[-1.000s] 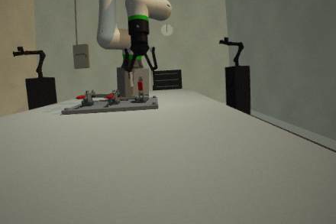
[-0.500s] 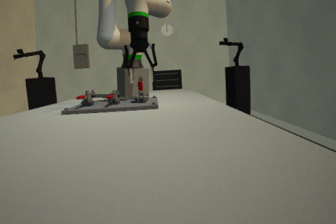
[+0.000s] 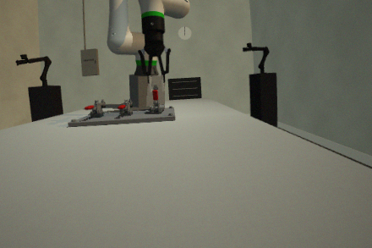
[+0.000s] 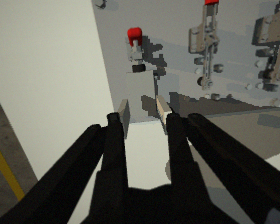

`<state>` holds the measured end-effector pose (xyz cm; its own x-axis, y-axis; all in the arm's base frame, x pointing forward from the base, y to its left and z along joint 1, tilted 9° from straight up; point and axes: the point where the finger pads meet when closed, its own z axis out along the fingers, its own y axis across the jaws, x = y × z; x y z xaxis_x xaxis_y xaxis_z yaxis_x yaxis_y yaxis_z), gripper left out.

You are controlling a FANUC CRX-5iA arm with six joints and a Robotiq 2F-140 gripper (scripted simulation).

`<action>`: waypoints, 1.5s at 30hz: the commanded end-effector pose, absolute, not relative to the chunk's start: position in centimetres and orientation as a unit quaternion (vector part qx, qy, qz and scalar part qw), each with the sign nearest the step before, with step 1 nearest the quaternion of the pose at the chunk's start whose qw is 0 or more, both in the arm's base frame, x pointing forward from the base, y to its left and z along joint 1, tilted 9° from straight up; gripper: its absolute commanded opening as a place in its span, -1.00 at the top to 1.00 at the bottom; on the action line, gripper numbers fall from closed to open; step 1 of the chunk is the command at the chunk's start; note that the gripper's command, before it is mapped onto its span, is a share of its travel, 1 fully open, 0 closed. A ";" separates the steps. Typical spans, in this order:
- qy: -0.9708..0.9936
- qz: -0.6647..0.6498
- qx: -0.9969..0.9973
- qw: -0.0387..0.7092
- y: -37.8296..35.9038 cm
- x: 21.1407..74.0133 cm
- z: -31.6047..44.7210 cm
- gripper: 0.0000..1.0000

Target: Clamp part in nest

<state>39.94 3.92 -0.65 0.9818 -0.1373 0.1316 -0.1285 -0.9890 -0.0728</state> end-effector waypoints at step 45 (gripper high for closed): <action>0.067 -0.068 -0.995 0.032 2.5 45.2 9.3 0.44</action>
<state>43.63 2.67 9.12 0.9814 -0.1379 0.1333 -0.1292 -0.9890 -0.0717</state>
